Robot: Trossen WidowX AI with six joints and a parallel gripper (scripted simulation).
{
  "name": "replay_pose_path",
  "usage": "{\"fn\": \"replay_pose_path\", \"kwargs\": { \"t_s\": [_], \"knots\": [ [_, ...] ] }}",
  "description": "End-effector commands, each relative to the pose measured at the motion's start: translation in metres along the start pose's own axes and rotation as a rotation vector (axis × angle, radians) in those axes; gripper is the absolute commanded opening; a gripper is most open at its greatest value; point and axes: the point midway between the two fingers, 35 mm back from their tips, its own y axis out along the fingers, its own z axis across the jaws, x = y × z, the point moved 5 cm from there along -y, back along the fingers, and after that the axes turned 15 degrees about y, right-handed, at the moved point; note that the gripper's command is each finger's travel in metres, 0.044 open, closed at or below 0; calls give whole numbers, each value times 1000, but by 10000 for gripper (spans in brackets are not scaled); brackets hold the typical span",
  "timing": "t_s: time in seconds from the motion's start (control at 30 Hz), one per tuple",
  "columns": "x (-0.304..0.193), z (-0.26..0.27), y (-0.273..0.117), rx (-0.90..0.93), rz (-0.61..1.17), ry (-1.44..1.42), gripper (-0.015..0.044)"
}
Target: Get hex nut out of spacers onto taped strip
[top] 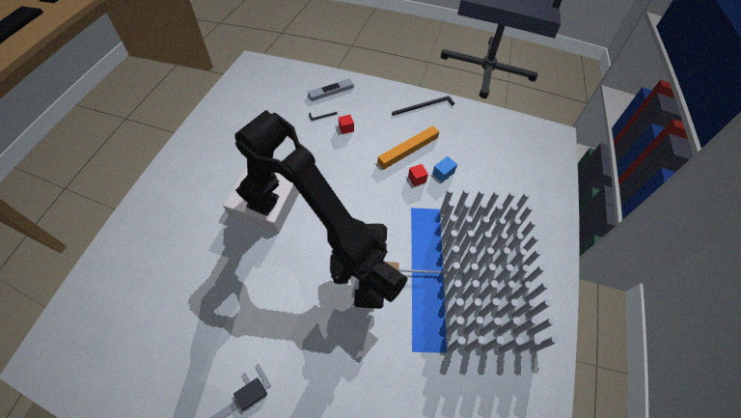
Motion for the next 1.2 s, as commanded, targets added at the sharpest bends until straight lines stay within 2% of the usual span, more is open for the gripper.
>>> {"fn": "replay_pose_path", "kwargs": {
  "t_s": [0.0, 1.17],
  "knots": [
    [4, 0, 0, -7, 0, -6, 0],
    [27, 6, -7, -6, -2, -6, 0]
  ]
}}
